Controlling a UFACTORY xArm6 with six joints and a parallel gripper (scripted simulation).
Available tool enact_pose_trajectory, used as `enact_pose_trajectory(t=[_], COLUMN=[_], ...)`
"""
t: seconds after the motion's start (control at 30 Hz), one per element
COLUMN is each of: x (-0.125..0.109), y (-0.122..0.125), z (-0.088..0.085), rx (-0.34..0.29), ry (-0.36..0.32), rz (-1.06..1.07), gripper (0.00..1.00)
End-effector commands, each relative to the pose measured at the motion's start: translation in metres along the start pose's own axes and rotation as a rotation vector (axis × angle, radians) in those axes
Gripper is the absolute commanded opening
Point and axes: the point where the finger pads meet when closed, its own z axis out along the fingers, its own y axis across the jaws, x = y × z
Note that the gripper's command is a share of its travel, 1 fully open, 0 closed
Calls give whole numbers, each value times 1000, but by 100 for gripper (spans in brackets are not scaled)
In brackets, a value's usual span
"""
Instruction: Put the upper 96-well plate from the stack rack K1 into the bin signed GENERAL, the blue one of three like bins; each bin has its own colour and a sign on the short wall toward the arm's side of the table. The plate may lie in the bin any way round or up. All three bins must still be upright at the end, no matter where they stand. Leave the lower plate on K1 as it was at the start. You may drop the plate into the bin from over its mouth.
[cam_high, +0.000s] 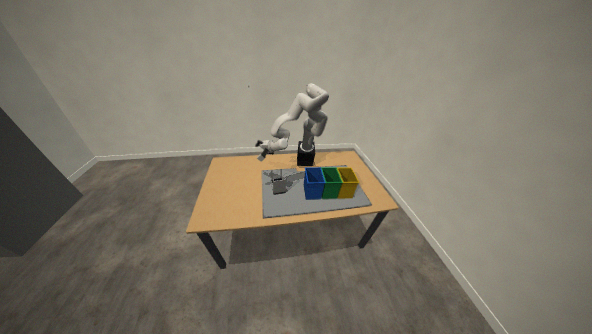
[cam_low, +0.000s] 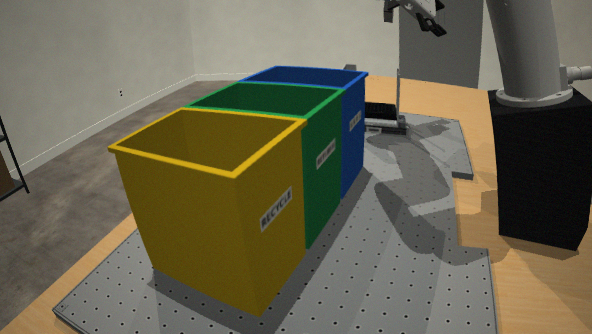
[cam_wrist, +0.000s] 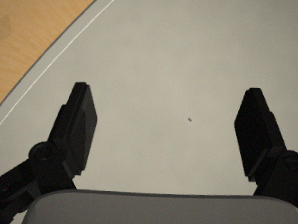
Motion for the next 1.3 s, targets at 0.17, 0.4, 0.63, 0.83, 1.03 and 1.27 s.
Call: enact_pose_trajectory(t=[0.17, 0.4, 0.63, 0.83, 1.03, 1.27], x=[0, 3, 9, 13, 20, 28], y=[-26, -39, -54, -62, -71, -80], z=[-17, -27, -41, -51, -63, -78], rx=[183, 266, 373, 425, 498, 563], ry=[-14, 5, 50, 80, 134, 196], rz=[-86, -125, -175, -199, -233, -263], gripper=[100, 100, 100, 100, 100, 100])
